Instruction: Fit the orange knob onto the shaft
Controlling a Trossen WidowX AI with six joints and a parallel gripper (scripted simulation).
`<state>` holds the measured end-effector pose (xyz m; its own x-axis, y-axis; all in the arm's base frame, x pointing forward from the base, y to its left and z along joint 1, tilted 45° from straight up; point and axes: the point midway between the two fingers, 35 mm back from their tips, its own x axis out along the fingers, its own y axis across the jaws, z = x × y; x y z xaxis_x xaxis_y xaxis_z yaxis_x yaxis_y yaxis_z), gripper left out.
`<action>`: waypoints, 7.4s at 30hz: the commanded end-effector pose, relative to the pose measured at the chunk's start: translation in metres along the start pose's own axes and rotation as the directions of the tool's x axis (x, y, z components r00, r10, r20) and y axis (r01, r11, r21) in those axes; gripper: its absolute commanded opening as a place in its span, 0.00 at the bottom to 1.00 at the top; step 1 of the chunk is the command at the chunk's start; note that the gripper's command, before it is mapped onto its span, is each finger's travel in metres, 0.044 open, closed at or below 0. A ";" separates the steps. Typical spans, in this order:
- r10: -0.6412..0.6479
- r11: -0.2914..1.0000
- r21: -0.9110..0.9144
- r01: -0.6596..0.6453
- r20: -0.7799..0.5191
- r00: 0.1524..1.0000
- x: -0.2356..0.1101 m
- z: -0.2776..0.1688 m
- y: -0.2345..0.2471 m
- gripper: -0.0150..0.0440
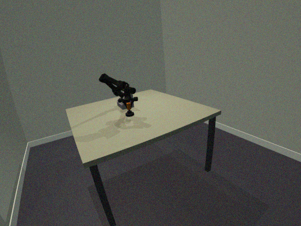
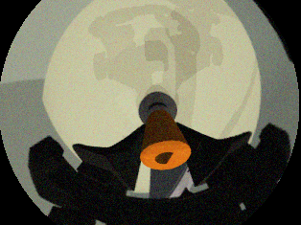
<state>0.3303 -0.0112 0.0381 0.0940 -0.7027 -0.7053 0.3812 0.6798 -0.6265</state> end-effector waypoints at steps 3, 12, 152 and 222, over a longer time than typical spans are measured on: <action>0.000 0.999 0.037 0.000 0.001 1.000 0.002 0.000 0.000 0.25; 0.000 0.999 0.037 0.000 0.001 1.000 0.003 0.000 0.000 0.25; 0.000 0.642 0.767 -0.001 0.001 1.000 0.003 0.001 0.001 0.25; 0.000 0.274 0.962 -0.001 0.001 1.000 0.002 0.001 0.001 0.25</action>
<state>0.3313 -0.0117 0.0368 0.0942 -0.7030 -0.7049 0.9906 -0.0046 0.1370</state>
